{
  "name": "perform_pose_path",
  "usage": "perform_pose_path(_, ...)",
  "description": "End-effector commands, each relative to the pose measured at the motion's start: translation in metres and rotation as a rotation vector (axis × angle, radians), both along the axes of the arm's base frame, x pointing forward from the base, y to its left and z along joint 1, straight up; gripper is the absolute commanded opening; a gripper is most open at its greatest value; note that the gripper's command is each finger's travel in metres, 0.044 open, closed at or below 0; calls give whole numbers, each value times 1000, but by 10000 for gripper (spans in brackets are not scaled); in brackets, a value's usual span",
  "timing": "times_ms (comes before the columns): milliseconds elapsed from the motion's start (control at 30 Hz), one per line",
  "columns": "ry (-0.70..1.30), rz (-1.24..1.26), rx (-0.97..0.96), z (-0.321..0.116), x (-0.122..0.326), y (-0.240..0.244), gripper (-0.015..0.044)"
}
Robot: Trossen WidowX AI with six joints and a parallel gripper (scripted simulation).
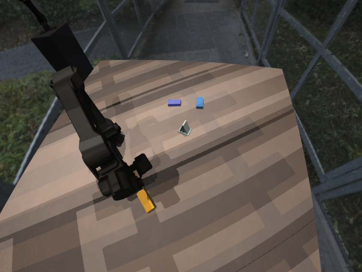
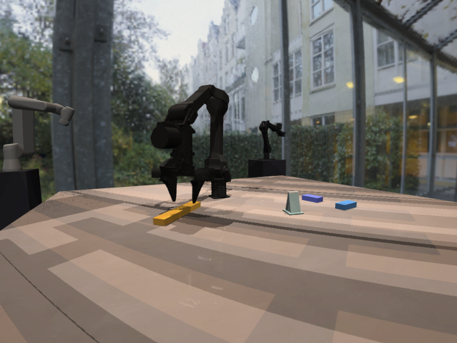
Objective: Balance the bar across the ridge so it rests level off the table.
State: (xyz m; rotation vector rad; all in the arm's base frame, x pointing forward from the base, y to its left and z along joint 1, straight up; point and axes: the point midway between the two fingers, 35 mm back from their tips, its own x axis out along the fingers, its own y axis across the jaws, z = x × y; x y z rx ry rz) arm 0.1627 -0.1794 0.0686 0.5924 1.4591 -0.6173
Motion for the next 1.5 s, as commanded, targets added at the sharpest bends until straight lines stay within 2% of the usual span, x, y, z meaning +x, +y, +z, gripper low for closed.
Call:
perform_pose_path(0,3,5,8,-8,0,1,315)
perform_pose_path(333,3,5,8,-23,0,1,315)
perform_pose_path(867,3,5,8,-24,0,1,315)
perform_pose_path(1100,6,0,6,-23,-1,1,131)
perform_pose_path(1300,6,0,6,-23,-1,1,91)
perform_pose_path(1400,6,0,6,-19,0,0,13)
perform_pose_path(1467,5,1,6,-14,0,0,0)
